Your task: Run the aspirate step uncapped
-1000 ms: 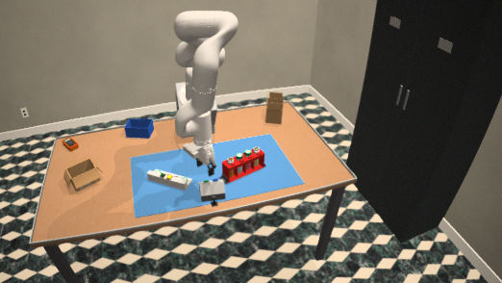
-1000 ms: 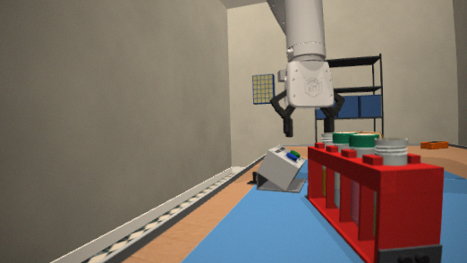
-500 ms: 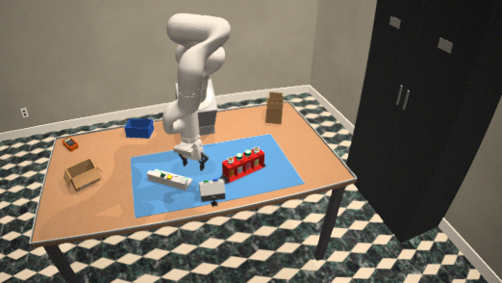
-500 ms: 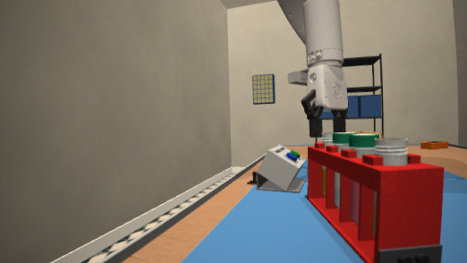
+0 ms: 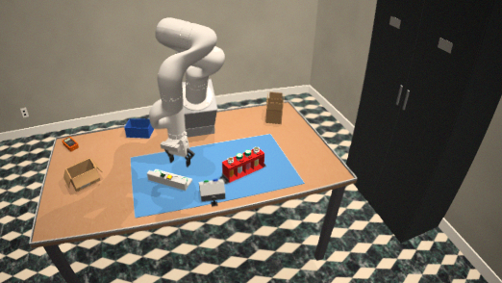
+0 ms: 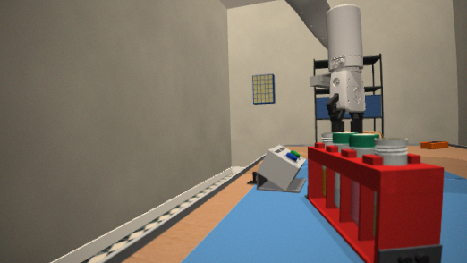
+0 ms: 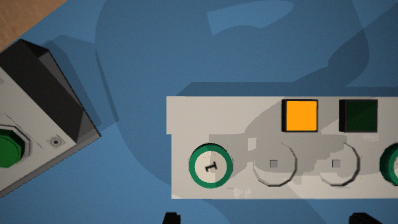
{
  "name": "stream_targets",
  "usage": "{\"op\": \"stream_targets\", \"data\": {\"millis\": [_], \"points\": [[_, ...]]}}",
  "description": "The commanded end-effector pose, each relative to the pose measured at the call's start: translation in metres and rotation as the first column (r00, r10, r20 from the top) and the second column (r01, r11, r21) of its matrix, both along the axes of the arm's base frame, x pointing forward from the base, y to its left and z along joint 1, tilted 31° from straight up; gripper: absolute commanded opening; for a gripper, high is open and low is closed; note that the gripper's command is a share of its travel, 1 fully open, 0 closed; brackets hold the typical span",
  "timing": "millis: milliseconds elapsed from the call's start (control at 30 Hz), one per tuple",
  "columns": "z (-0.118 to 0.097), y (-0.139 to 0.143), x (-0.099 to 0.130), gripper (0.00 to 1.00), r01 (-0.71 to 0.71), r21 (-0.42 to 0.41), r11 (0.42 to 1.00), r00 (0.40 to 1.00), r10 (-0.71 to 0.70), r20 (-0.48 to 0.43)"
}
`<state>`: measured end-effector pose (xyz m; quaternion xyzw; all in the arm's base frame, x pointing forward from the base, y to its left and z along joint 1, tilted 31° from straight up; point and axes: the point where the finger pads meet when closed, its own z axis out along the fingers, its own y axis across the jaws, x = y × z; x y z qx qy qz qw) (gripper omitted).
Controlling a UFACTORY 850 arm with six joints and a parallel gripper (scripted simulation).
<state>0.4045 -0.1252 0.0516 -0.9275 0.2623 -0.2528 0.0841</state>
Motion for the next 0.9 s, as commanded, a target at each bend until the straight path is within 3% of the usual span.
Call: {"op": "stream_targets", "data": {"millis": [0, 367, 867], "points": [[-0.008, -0.018, -0.009, 1.00, -0.004, 0.001, 1.000, 1.000, 0.004, 0.004], [-0.033, -0.071, -0.039, 1.00, -0.004, 0.001, 1.000, 1.000, 0.004, 0.004], [-0.033, -0.071, -0.039, 1.00, -0.004, 0.001, 1.000, 1.000, 0.004, 0.004]]}}
